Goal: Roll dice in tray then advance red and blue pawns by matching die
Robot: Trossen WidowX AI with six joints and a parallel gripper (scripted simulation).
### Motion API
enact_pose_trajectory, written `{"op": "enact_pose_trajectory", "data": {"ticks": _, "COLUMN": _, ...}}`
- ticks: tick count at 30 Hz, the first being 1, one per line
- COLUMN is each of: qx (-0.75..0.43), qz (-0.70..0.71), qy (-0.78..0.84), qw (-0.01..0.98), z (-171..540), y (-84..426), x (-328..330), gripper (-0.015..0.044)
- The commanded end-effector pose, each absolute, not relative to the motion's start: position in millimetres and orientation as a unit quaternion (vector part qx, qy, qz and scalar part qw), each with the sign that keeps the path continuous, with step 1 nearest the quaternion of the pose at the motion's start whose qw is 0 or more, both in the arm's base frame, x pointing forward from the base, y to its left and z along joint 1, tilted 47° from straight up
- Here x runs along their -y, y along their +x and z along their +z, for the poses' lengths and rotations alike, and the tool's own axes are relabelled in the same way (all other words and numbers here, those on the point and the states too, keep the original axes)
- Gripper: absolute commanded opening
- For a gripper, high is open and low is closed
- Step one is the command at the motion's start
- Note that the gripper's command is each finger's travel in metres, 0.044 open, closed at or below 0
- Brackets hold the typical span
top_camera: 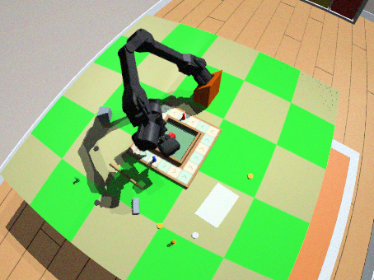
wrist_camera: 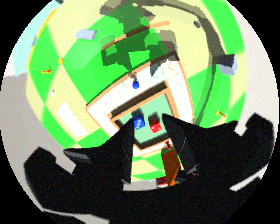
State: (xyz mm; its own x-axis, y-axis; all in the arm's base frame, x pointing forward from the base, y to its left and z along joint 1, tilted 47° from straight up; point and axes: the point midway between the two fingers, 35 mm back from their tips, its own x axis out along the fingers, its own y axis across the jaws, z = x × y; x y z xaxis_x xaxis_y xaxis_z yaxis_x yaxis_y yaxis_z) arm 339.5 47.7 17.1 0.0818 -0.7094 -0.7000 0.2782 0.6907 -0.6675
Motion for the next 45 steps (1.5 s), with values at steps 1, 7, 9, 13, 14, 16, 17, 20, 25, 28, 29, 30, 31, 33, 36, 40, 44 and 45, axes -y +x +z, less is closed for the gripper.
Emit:
{"op": "enact_pose_trajectory", "data": {"ticks": 1, "qx": -0.586, "qz": -0.339, "qy": -0.208, "qw": 0.706, "z": 13, "y": 375, "x": -42, "gripper": 0.0200}}
{"op": "enact_pose_trajectory", "data": {"ticks": 7, "qx": -0.586, "qz": -0.336, "qy": -0.213, "qw": 0.706, "z": 13, "y": 383, "x": -41, "gripper": 0.0200}}
{"op": "enact_pose_trajectory", "data": {"ticks": 9, "qx": -0.586, "qz": -0.336, "qy": -0.213, "qw": 0.706, "z": 12, "y": 384, "x": -41, "gripper": 0.0200}}
{"op": "enact_pose_trajectory", "data": {"ticks": 13, "qx": -0.586, "qz": -0.336, "qy": -0.214, "qw": 0.706, "z": 3, "y": 385, "x": -31, "gripper": 0.0200}}
{"op": "enact_pose_trajectory", "data": {"ticks": 14, "qx": -0.586, "qz": -0.336, "qy": -0.214, "qw": 0.706, "z": 2, "y": 385, "x": -30, "gripper": 0.0200}}
{"op": "enact_pose_trajectory", "data": {"ticks": 16, "qx": -0.586, "qz": -0.336, "qy": -0.214, "qw": 0.706, "z": 2, "y": 385, "x": -30, "gripper": 0.0200}}
{"op": "enact_pose_trajectory", "data": {"ticks": 17, "qx": -0.586, "qz": -0.336, "qy": -0.214, "qw": 0.706, "z": 2, "y": 385, "x": -30, "gripper": 0.0200}}
{"op": "enact_pose_trajectory", "data": {"ticks": 20, "qx": -0.586, "qz": -0.336, "qy": -0.214, "qw": 0.706, "z": 1, "y": 386, "x": -29, "gripper": 0.0200}}
{"op": "enact_pose_trajectory", "data": {"ticks": 25, "qx": -0.586, "qz": -0.336, "qy": -0.214, "qw": 0.706, "z": -5, "y": 387, "x": -23, "gripper": 0.0200}}
{"op": "enact_pose_trajectory", "data": {"ticks": 28, "qx": -0.586, "qz": -0.336, "qy": -0.214, "qw": 0.706, "z": -8, "y": 387, "x": -20, "gripper": 0.0200}}
{"op": "enact_pose_trajectory", "data": {"ticks": 29, "qx": -0.586, "qz": -0.336, "qy": -0.214, "qw": 0.706, "z": -10, "y": 387, "x": -19, "gripper": 0.0200}}
{"op": "enact_pose_trajectory", "data": {"ticks": 30, "qx": -0.586, "qz": -0.336, "qy": -0.214, "qw": 0.706, "z": -11, "y": 388, "x": -18, "gripper": 0.0200}}
{"op": "enact_pose_trajectory", "data": {"ticks": 31, "qx": -0.586, "qz": -0.336, "qy": -0.214, "qw": 0.706, "z": -12, "y": 388, "x": -16, "gripper": 0.0200}}
{"op": "enact_pose_trajectory", "data": {"ticks": 33, "qx": -0.586, "qz": -0.336, "qy": -0.214, "qw": 0.706, "z": -14, "y": 388, "x": -14, "gripper": 0.0200}}
{"op": "enact_pose_trajectory", "data": {"ticks": 36, "qx": -0.586, "qz": -0.336, "qy": -0.214, "qw": 0.706, "z": -17, "y": 389, "x": -11, "gripper": 0.0200}}
{"op": "enact_pose_trajectory", "data": {"ticks": 40, "qx": -0.586, "qz": -0.336, "qy": -0.214, "qw": 0.706, "z": -22, "y": 389, "x": -6, "gripper": 0.0200}}
{"op": "enact_pose_trajectory", "data": {"ticks": 44, "qx": -0.586, "qz": -0.336, "qy": -0.214, "qw": 0.706, "z": -26, "y": 389, "x": -2, "gripper": 0.0200}}
{"op": "enact_pose_trajectory", "data": {"ticks": 45, "qx": -0.586, "qz": -0.336, "qy": -0.214, "qw": 0.706, "z": -26, "y": 389, "x": -1, "gripper": 0.0200}}
